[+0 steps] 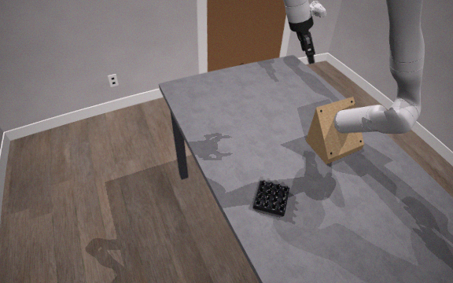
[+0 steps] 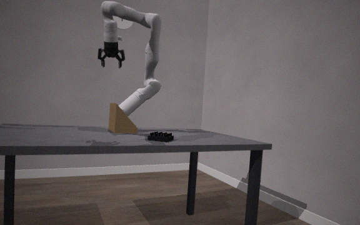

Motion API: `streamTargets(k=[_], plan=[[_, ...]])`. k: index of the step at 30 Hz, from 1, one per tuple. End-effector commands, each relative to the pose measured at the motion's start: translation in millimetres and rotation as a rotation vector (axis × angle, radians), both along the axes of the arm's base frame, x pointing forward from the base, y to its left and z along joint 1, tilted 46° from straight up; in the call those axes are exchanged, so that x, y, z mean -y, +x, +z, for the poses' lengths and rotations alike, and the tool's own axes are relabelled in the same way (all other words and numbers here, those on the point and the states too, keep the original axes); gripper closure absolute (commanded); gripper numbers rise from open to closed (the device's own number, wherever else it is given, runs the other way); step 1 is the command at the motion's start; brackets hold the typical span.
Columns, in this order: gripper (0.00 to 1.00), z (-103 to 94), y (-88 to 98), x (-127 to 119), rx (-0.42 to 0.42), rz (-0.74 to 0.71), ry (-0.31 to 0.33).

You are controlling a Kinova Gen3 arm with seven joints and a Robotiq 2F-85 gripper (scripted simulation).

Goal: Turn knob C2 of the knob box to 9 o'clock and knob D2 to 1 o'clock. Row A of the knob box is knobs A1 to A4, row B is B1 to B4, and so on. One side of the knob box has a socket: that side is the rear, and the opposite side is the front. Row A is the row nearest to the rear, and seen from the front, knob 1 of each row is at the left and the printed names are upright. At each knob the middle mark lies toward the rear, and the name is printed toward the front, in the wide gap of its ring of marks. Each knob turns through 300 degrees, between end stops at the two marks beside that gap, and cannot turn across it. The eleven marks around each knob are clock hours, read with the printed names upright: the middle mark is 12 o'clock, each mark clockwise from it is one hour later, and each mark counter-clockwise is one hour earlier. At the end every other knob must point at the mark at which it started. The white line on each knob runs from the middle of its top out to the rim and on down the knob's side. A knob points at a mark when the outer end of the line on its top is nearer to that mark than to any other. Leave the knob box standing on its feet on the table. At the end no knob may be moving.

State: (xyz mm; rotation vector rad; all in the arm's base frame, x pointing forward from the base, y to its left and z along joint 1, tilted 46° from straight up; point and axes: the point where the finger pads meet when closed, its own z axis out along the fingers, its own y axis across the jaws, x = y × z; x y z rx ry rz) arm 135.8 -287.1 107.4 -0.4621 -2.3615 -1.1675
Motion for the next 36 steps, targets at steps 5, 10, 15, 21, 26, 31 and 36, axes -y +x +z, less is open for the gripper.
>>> streamTargets(k=[5, 10, 15, 21, 26, 31, 36], plan=[[0.0, 0.3, -0.1, 0, 0.0, -0.001, -0.001], [0.0, 0.3, -0.1, 0, 0.0, -0.001, -0.001], [0.0, 0.3, -0.1, 0, 0.0, -0.001, -0.001], [0.0, 0.6, 0.2, 1, 0.0, -0.002, -0.003], [0.0, 0.0, 3.6, -2, -0.006, -0.009, -0.006], [0.0, -1.3, 13.0, -8, -0.023, -0.028, -0.015], [0.0, -2.6, 22.0, -14, -0.039, -0.048, -0.023]])
